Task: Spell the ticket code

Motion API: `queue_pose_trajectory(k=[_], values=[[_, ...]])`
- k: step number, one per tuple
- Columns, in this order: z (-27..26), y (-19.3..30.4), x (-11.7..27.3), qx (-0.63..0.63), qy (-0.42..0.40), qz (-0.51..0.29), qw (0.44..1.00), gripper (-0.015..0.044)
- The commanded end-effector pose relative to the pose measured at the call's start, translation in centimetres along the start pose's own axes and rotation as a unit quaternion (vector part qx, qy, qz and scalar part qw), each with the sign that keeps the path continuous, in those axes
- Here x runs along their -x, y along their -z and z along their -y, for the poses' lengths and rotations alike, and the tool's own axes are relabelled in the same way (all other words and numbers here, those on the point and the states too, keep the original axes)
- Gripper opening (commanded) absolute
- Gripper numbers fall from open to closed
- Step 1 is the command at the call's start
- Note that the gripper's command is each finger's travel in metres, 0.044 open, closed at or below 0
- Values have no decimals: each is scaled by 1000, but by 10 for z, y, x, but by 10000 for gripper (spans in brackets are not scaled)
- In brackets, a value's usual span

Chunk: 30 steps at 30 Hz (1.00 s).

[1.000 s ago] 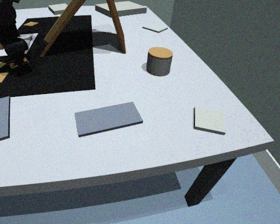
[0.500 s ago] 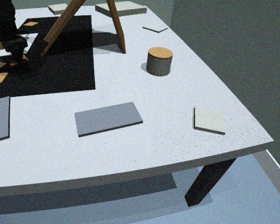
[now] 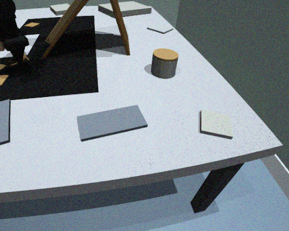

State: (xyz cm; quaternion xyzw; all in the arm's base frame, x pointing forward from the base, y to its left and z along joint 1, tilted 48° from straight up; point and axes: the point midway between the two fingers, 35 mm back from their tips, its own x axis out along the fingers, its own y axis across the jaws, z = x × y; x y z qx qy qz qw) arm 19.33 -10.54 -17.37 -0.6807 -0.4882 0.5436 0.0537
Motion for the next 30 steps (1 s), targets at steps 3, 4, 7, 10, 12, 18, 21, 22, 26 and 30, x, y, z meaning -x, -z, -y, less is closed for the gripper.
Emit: queue_pose_trajectory(k=[3, 4, 7, 10, 12, 18, 21, 22, 26, 30], values=[[-7, 9, 14, 52, -30, 13, 998, 0], [-8, 11, 17, 65, -37, 16, 997, 0], [-12, 18, 26, 102, -56, 25, 993, 0], [-15, 25, 36, 138, -76, 35, 987, 0], [-17, 30, 42, 162, -88, 42, 982, 0], [-22, 46, 63, 234, -126, 65, 962, 0], [-24, 54, 74, 268, -145, 78, 949, 0], [-24, 57, 78, 280, -151, 82, 945, 0], [-25, 69, 93, 324, -174, 99, 925, 0], [-25, 80, 104, 358, -193, 113, 906, 0]])
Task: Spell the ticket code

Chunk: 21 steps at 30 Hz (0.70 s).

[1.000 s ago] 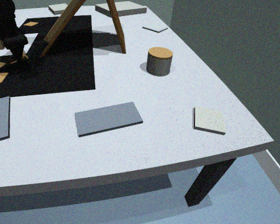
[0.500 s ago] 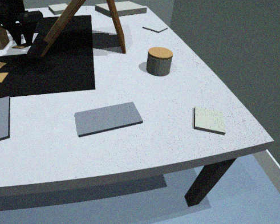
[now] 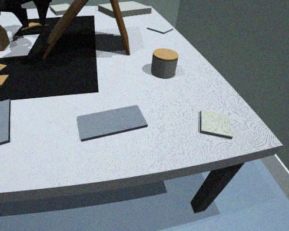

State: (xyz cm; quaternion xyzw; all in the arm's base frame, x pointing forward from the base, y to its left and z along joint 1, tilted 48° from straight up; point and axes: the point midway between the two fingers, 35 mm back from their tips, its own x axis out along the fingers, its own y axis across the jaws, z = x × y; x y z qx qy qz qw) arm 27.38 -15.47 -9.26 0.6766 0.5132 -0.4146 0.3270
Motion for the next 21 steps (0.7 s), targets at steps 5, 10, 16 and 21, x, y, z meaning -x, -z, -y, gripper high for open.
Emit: queue_pose_trajectory(k=[5, 10, 16, 21], values=[[-17, 11, 22, 73, -36, 29, 996, 0], [-31, 26, 39, 127, -64, 46, 989, 0], [-45, 49, 60, 194, -100, 66, 974, 0], [-54, 74, 74, 246, -128, 75, 958, 0]])
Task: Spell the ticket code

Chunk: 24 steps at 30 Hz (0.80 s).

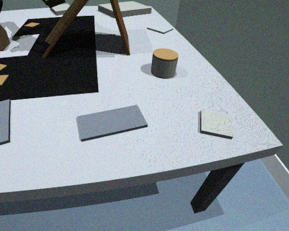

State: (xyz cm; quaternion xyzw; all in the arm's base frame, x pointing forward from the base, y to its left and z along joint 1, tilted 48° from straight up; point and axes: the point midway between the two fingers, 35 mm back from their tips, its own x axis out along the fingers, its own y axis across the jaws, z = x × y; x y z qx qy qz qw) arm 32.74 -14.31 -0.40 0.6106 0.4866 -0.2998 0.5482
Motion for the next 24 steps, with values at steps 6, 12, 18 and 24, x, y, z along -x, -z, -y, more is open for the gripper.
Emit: queue_pose_trajectory(k=[6, 12, 18, 24], values=[[-29, 25, 20, 69, -46, 5, 997, 0], [-53, 47, 38, 109, -83, -3, 991, 0], [-70, 79, 53, 180, -117, 3, 977, 0], [-83, 111, 69, 249, -152, 8, 956, 0]])
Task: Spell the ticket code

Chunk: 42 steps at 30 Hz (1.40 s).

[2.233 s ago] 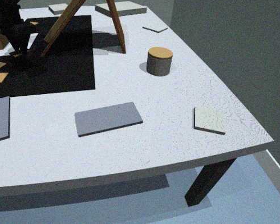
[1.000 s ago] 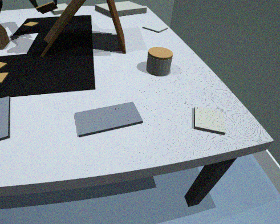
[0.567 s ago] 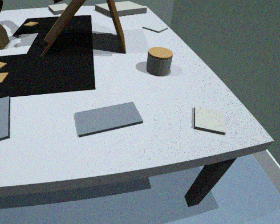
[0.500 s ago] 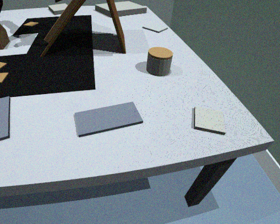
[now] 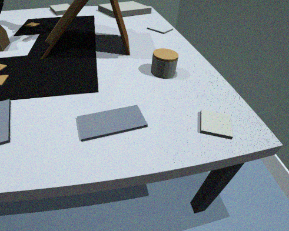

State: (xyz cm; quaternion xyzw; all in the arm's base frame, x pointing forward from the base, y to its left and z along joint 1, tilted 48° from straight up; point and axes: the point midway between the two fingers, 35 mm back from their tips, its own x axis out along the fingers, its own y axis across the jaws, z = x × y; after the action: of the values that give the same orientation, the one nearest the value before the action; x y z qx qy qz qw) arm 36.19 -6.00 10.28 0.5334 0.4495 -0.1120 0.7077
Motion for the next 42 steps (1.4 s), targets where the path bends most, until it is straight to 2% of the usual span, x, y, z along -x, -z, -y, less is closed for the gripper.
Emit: queue_pose_trajectory(k=[1, 25, 28, 37, 42], values=[[-17, 14, 7, 42, -23, 2, 999, 0], [-101, 125, 62, 291, -178, 2, 940, 0], [-102, 125, 59, 291, -178, 2, 940, 0], [-117, 130, 19, 291, -179, 2, 940, 0], [-118, 131, 16, 291, -180, 2, 940, 0]])
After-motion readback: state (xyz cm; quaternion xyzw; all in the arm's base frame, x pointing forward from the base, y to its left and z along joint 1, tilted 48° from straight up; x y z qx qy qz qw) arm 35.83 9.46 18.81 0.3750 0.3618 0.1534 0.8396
